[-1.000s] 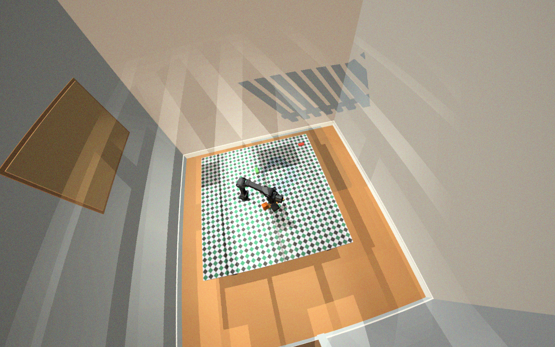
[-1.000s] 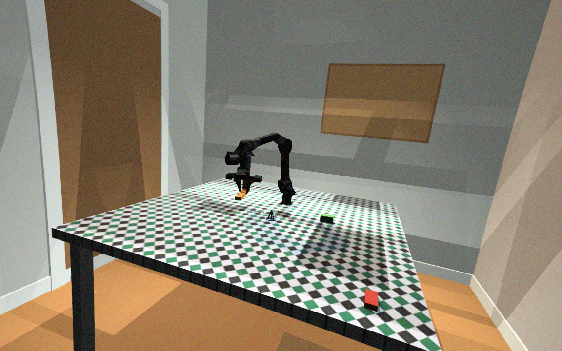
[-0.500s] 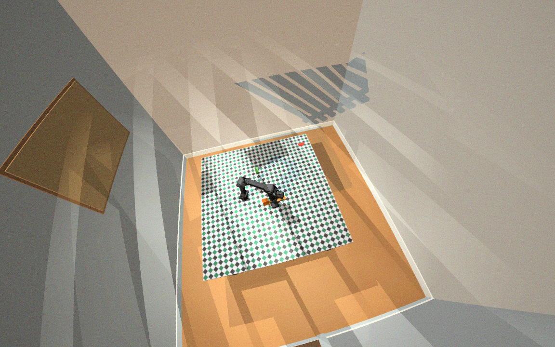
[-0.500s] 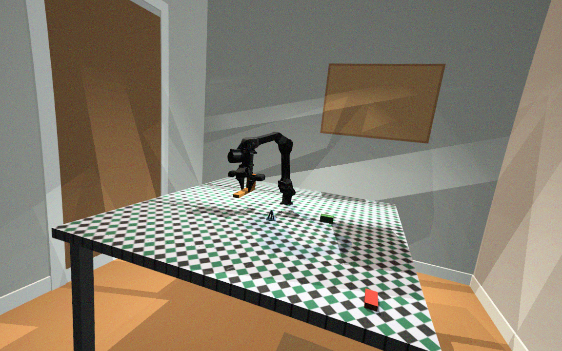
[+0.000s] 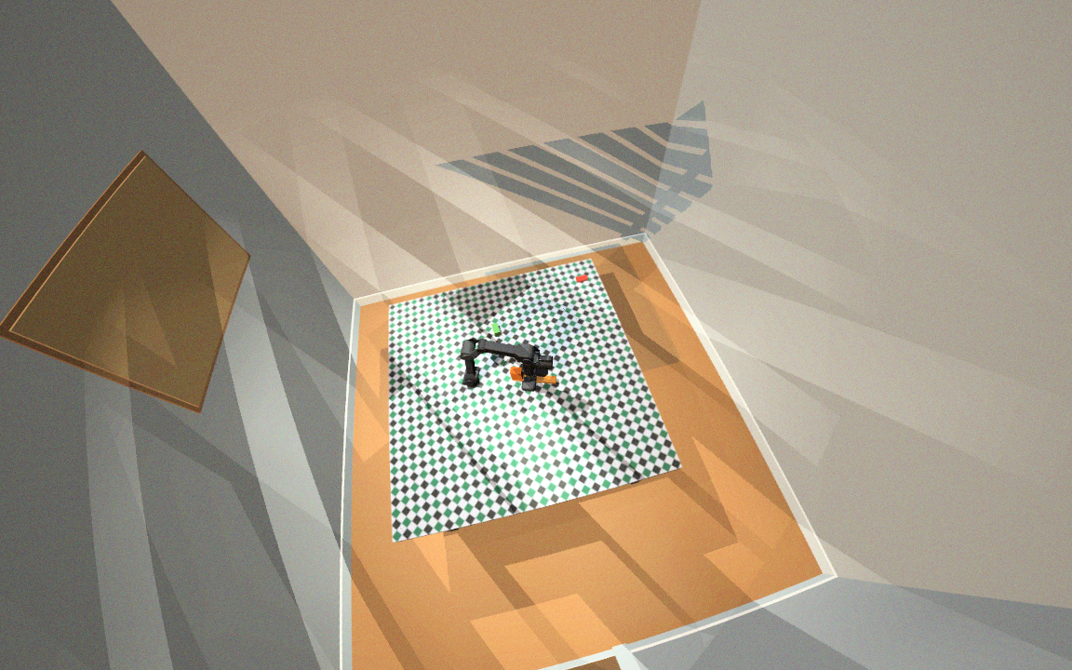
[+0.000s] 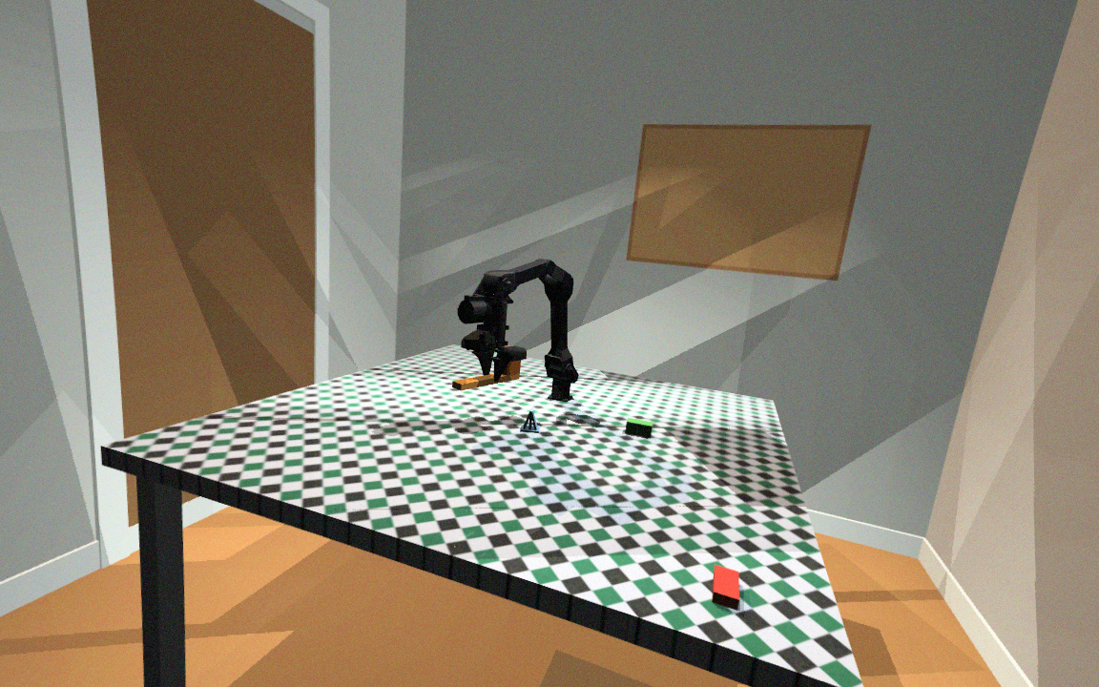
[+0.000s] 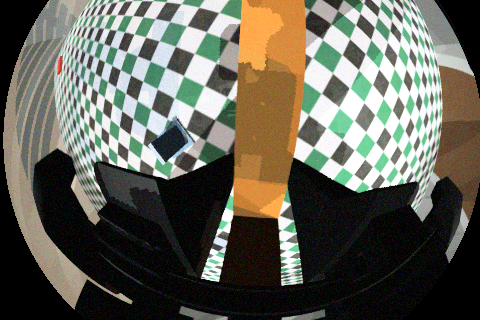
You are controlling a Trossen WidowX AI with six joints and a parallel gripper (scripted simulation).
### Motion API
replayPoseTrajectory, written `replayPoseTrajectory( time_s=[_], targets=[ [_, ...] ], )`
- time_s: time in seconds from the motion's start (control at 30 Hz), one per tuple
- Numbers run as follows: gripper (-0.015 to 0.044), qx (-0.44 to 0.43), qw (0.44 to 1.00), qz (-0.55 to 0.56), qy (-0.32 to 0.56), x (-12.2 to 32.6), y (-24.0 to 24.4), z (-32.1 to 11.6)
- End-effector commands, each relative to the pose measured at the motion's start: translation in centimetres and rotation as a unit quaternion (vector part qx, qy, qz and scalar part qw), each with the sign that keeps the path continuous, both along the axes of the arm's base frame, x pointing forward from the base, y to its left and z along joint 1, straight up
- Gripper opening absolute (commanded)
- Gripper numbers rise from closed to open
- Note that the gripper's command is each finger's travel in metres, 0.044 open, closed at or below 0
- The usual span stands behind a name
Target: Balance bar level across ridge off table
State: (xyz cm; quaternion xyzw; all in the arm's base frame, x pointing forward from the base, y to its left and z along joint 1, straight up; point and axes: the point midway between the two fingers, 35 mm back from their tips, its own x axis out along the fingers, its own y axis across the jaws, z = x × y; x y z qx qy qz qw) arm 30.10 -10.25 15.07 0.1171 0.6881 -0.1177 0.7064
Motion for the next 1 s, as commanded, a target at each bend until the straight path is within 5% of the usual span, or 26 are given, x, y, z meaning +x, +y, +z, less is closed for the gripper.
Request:
replayPoseTrajectory(
  time_s=[0.0, 0.77, 0.97],
  targets=[
    [0.0, -0.001, 0.999, -0.054, -0.004, 0.7, 1.3, 0.3],
    [0.0, 0.015, 0.908, -0.419, -0.005, 2.5, 9.7, 0.4],
    [0.0, 0.015, 0.899, -0.438, -0.005, 2.1, 10.0, 0.2]
  ],
)
